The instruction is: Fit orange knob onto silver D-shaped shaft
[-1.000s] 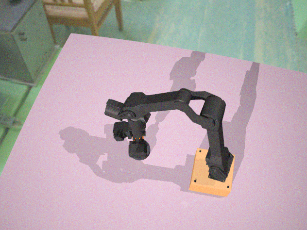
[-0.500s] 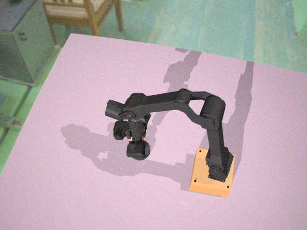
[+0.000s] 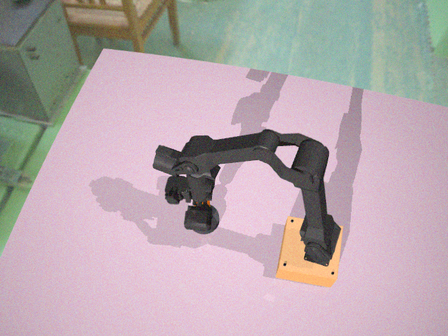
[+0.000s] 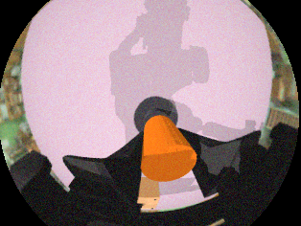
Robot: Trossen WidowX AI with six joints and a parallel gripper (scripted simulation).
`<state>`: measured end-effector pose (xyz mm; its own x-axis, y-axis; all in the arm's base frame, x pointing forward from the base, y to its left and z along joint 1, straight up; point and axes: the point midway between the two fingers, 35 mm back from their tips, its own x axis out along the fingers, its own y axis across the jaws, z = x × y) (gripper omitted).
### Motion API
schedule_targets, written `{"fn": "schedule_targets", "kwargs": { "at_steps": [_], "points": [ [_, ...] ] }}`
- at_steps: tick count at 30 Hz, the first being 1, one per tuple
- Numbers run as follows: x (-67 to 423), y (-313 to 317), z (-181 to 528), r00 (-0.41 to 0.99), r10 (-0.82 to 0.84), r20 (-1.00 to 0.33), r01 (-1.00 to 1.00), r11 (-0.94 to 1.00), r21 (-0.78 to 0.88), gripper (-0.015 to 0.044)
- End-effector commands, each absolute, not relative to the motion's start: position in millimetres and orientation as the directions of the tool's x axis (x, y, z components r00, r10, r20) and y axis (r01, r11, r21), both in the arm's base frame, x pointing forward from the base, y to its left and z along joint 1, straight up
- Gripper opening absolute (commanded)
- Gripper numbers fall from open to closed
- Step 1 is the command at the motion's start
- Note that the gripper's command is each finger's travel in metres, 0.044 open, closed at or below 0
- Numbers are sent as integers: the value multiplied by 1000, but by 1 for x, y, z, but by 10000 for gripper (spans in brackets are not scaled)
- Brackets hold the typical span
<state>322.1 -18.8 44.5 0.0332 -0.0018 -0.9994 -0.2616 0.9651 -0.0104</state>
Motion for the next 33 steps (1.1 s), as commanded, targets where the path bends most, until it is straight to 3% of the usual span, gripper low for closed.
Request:
{"fn": "schedule_targets", "kwargs": {
  "at_steps": [1,8,33],
  "points": [
    [322,-19,48,35,-1,-999,-250,968,-10,0],
    [321,-19,46,35,-1,-999,-52,999,-3,0],
    [322,-19,47,35,-1,-999,-52,999,-3,0]
  ]
}}
